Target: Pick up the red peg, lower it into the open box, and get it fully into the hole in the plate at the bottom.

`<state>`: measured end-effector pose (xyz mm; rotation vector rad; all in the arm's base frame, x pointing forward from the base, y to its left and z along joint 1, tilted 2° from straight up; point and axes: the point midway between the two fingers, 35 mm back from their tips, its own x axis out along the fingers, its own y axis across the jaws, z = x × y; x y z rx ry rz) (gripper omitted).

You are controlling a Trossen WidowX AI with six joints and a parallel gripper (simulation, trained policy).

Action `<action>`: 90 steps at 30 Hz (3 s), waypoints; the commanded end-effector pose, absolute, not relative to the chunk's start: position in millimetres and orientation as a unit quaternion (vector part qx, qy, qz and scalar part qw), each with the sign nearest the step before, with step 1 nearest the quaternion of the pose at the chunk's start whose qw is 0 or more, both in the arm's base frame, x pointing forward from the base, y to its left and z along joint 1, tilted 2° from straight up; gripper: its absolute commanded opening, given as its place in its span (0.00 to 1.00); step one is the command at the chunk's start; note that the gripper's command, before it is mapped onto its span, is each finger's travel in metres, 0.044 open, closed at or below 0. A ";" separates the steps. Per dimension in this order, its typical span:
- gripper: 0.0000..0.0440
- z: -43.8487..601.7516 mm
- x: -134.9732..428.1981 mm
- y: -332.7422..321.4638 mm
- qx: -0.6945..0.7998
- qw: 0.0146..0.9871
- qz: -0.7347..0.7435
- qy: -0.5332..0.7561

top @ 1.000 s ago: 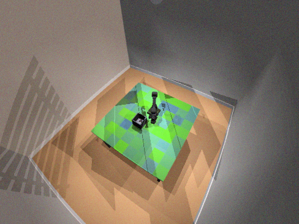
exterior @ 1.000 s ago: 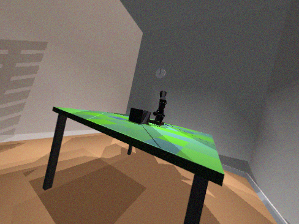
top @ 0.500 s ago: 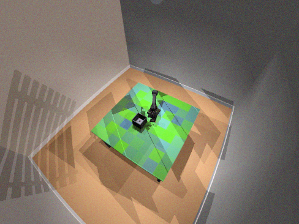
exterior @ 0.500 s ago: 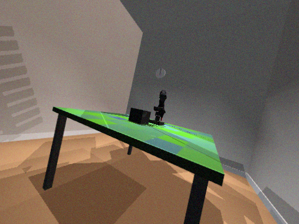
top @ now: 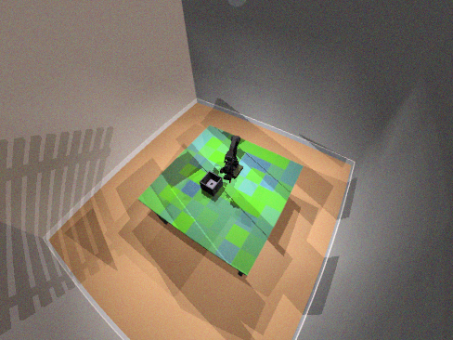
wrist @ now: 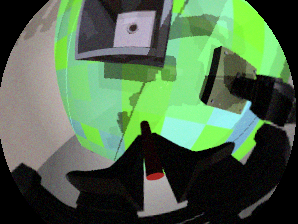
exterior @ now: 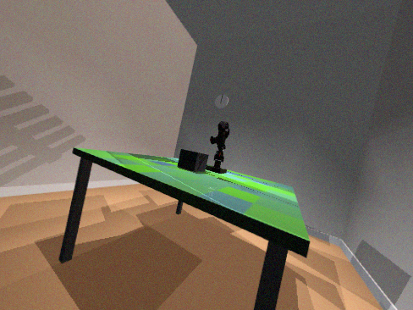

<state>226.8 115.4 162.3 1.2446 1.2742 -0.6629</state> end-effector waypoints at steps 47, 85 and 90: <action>0.00 157.8 285.2 -28.1 0.489 0.595 -0.387 0.507; 0.10 64.5 312.6 -47.0 0.453 0.583 -0.368 0.565; 0.29 58.0 312.0 -47.0 0.447 0.578 -0.367 0.575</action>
